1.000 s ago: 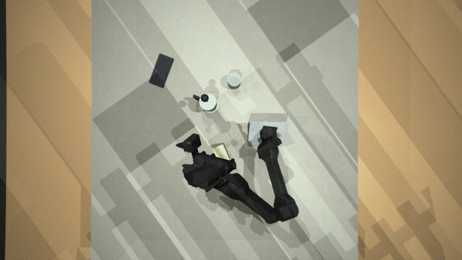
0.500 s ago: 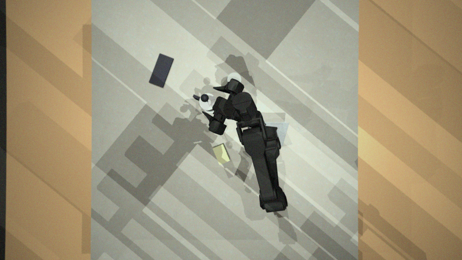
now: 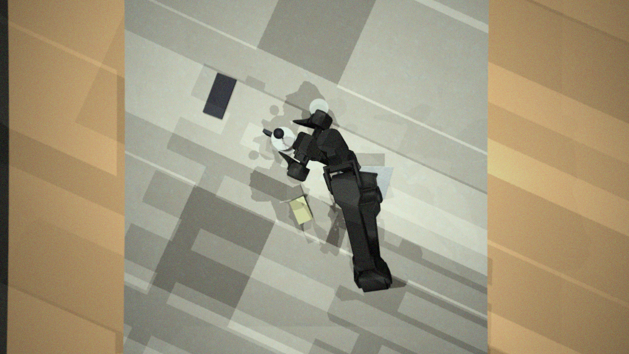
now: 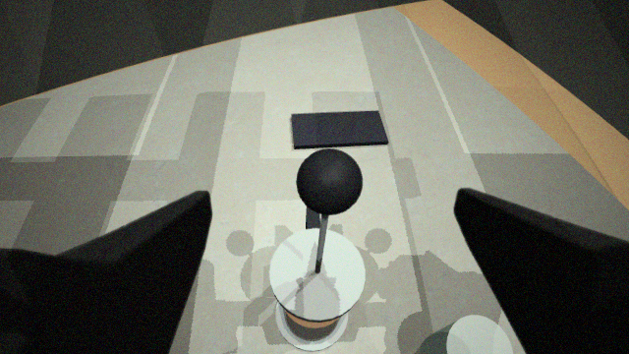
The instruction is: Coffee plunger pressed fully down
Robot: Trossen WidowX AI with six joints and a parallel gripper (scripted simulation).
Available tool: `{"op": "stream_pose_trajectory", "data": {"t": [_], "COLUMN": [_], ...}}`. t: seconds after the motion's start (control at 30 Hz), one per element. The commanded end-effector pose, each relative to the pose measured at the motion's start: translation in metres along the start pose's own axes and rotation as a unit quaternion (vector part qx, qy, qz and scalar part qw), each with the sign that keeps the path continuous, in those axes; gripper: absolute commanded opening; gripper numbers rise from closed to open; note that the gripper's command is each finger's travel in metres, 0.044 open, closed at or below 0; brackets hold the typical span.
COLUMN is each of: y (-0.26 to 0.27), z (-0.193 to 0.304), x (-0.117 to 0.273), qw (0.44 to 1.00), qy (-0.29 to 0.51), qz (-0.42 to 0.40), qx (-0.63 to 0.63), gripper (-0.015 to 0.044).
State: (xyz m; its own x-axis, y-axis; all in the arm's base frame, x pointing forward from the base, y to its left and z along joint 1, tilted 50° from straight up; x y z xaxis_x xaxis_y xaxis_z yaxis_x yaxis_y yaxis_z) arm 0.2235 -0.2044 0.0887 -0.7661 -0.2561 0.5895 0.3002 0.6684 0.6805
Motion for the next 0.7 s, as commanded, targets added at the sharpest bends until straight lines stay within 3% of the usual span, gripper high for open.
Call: {"op": "stream_pose_trajectory", "data": {"t": [0.0, 0.67], "y": [0.0, 0.0], "z": [0.003, 0.004], "x": [-0.004, -0.037], "qw": [1.0, 1.0], "qy": [0.001, 0.0], "qz": [0.002, 0.001], "qx": [-0.002, -0.002], "gripper": [0.044, 0.044]}}
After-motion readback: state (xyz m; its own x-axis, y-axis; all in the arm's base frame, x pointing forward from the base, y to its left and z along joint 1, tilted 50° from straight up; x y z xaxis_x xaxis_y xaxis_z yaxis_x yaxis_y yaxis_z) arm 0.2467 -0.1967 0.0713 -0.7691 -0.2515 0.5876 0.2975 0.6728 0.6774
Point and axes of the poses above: the point midway between the two fingers, 35 mm back from their tips, its own x axis back along the fingers, its own y axis across the jaws, z = x × y, the point moved 4 cm from there along x, back along the fingers, and after that the axes turned 1 degree about x, right-handed, at the moved point
